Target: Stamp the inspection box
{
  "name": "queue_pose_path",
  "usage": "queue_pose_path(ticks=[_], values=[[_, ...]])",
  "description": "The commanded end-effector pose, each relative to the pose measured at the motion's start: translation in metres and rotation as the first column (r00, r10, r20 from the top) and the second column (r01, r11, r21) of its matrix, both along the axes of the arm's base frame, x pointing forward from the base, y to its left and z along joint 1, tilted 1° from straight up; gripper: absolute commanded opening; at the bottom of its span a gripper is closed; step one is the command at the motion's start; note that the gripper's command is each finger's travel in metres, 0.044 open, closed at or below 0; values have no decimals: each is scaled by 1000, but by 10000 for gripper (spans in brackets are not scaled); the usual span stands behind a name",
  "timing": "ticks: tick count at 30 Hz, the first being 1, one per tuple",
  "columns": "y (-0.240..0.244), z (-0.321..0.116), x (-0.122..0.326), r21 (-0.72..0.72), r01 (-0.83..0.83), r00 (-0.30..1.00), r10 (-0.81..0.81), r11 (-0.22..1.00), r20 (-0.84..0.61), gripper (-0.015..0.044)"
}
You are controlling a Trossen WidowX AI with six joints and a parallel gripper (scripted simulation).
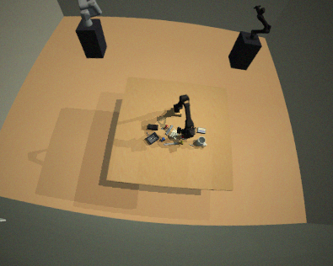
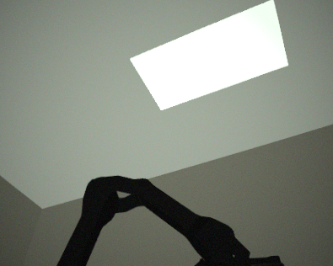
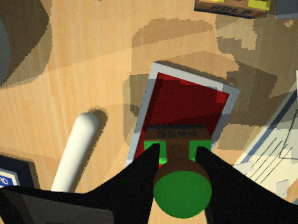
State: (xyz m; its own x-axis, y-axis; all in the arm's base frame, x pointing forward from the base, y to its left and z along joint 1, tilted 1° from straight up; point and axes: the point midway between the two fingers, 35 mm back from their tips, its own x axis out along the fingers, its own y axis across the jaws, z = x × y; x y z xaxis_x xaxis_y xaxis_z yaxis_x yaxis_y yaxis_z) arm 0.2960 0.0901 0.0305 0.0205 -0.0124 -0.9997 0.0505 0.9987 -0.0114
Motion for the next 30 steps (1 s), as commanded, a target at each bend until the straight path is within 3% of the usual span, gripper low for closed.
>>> queue_pose_path(ticks=[1, 30], values=[[0, 1, 1, 0, -1, 1000, 1, 1000, 4, 0], [1, 24, 1, 0, -1, 1000, 1, 1000, 4, 0]])
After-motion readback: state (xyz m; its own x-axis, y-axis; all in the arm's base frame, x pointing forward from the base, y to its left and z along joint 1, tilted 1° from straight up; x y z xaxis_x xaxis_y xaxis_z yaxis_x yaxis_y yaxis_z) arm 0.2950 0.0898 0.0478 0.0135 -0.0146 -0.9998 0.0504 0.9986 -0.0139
